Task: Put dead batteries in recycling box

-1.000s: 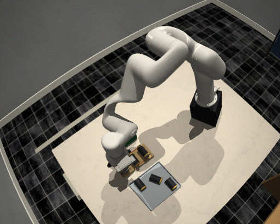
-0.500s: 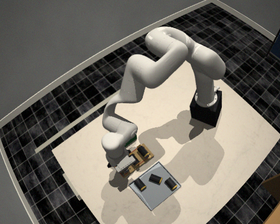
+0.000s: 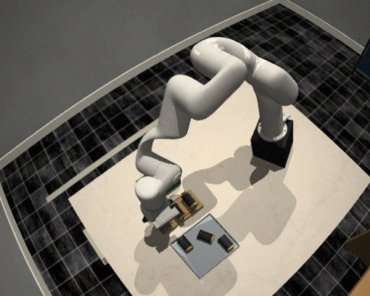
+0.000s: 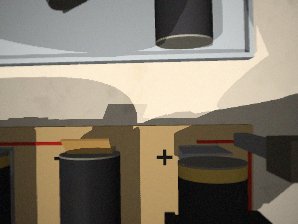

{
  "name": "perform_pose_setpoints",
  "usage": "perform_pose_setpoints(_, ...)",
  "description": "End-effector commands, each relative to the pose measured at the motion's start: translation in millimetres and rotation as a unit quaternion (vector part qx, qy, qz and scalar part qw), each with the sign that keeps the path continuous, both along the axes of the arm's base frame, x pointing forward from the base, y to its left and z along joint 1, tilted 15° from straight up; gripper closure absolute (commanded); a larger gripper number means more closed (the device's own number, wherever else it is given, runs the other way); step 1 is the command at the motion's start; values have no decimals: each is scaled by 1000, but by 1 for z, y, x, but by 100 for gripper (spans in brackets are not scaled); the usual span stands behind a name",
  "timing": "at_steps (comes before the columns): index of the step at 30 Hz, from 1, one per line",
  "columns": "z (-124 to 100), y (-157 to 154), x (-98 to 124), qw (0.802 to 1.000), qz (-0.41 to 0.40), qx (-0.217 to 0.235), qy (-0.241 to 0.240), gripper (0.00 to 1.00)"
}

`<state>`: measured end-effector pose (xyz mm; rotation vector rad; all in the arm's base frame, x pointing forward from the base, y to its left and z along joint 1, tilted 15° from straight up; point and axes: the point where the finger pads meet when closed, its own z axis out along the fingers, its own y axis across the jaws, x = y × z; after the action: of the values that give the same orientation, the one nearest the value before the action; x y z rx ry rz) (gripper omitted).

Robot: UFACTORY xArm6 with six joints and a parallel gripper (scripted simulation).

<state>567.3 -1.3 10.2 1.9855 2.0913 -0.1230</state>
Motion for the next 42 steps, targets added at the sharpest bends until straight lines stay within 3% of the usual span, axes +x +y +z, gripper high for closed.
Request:
perform_pose_setpoints(1,-5,-1,2,1000,0,0,-2,72)
perform_pose_setpoints(11,-17,-4,4,1000,0,0,-2,72)
perform_pose_setpoints(27,-18,-5,4,1000,0,0,-2,72)
perform_pose_setpoints(28,-18,-5,4,1000,0,0,-2,49)
perform_pose_setpoints(42,-18,-5,4,1000,0,0,-2,49)
